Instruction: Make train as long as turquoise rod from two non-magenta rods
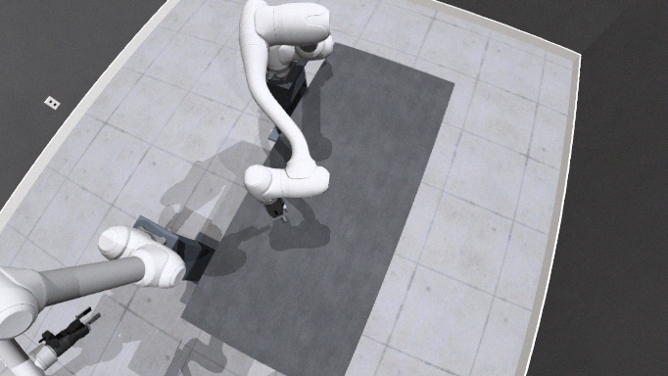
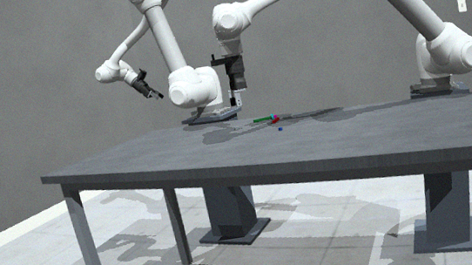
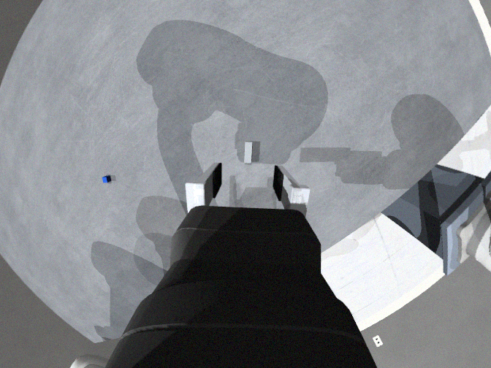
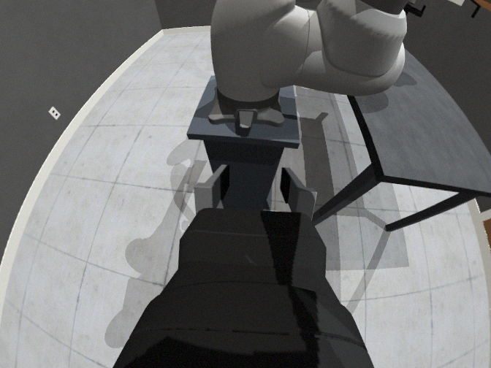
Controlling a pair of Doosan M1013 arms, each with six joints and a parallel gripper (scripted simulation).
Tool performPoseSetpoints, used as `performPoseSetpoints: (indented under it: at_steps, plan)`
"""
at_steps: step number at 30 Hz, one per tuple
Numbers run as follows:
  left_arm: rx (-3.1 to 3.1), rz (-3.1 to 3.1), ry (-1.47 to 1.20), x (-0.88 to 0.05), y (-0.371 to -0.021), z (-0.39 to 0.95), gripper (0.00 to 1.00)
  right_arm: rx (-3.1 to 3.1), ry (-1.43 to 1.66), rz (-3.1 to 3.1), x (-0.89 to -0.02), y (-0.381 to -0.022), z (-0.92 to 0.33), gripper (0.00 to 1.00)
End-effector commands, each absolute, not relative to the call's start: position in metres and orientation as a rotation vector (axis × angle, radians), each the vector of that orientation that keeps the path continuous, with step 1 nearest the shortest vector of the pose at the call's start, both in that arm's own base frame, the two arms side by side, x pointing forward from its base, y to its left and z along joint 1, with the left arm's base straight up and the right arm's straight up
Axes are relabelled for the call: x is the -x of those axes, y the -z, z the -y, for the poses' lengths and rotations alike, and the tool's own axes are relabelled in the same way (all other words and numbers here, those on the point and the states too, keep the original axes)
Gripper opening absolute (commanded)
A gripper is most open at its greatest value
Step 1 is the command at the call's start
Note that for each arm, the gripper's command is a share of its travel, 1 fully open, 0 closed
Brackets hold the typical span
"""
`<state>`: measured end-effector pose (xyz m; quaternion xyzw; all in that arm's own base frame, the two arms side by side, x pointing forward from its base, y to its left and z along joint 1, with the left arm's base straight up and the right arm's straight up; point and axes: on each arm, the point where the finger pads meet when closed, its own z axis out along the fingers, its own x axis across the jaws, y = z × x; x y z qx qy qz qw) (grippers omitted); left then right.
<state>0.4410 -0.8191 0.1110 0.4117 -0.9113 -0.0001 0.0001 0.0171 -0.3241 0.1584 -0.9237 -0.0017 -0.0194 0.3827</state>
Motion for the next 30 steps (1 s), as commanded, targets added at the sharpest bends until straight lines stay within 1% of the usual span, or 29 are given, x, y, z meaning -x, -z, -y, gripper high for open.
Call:
performPoseSetpoints:
  at_steps: [1,5,7,12,13,22,30]
  plan:
    - [-1.293,2.863,-0.003,-0.441,-0.113,0.819,1.00,2.357,0.050,0.004,-0.017,-0.159,0.324,1.00]
    - [-1.338,2.843,-0.003,-0.445,-0.111,0.813,1.00,2.357,0.050,0.004,-0.017,-0.159,0.324,1.00]
    - [-1.543,2.737,-0.003,-0.462,-0.105,0.783,1.00,2.357,0.050,0.004,-0.017,-0.159,0.324,1.00]
    - [-1.657,2.669,-0.003,-0.471,-0.101,0.766,1.00,2.357,0.050,0.004,-0.017,-0.159,0.324,1.00]
    - [-1.795,2.578,-0.003,-0.480,-0.096,0.744,1.00,2.357,0.050,0.004,-0.017,-0.159,0.324,1.00]
    - [-2.166,2.275,-0.003,-0.503,-0.083,0.677,1.00,2.357,0.050,0.004,-0.017,-0.159,0.324,1.00]
    - [-2.198,2.244,-0.003,-0.505,-0.082,0.670,1.00,2.357,0.050,0.004,-0.017,-0.159,0.324,1.00]
